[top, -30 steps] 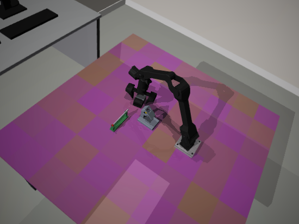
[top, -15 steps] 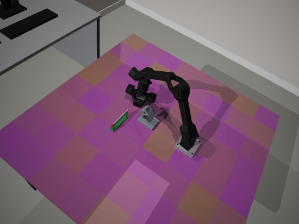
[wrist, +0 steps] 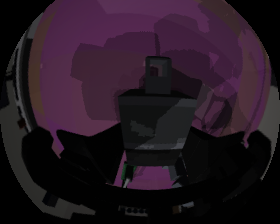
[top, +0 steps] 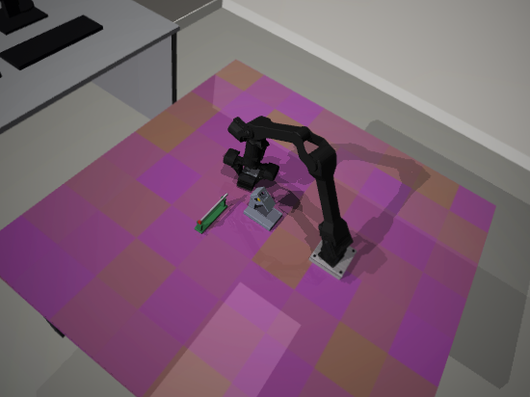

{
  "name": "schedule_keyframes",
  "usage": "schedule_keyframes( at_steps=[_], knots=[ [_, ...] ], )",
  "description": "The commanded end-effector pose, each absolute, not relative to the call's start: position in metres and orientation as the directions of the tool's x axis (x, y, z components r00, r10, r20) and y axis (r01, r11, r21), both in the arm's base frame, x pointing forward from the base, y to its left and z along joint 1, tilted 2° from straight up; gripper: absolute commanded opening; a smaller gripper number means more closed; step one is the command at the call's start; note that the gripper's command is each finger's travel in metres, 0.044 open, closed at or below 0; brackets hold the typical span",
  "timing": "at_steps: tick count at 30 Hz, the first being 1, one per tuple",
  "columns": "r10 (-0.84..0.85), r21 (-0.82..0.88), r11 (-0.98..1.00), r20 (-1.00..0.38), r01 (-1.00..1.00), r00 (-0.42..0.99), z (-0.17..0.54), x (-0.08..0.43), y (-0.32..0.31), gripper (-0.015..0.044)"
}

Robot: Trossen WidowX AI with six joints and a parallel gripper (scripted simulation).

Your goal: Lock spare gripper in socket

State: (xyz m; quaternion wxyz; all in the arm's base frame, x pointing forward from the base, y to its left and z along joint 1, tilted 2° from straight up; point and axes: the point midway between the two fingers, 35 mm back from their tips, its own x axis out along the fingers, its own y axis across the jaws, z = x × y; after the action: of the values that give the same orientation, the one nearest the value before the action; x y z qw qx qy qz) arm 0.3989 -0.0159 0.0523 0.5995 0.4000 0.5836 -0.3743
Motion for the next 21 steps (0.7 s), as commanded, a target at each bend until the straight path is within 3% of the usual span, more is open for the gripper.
schedule_keyframes(
  at_steps=[1,10,21],
  knots=[
    [0.014,0.069,0.398,-0.998,0.915,0.069,0.078,0.402,-0.017,0.0],
    [0.017,0.062,0.413,-0.998,0.909,0.06,0.083,0.4,-0.017,0.0],
    [0.016,0.058,0.629,-0.998,0.775,0.062,0.085,0.397,-0.02,0.0]
  ],
)
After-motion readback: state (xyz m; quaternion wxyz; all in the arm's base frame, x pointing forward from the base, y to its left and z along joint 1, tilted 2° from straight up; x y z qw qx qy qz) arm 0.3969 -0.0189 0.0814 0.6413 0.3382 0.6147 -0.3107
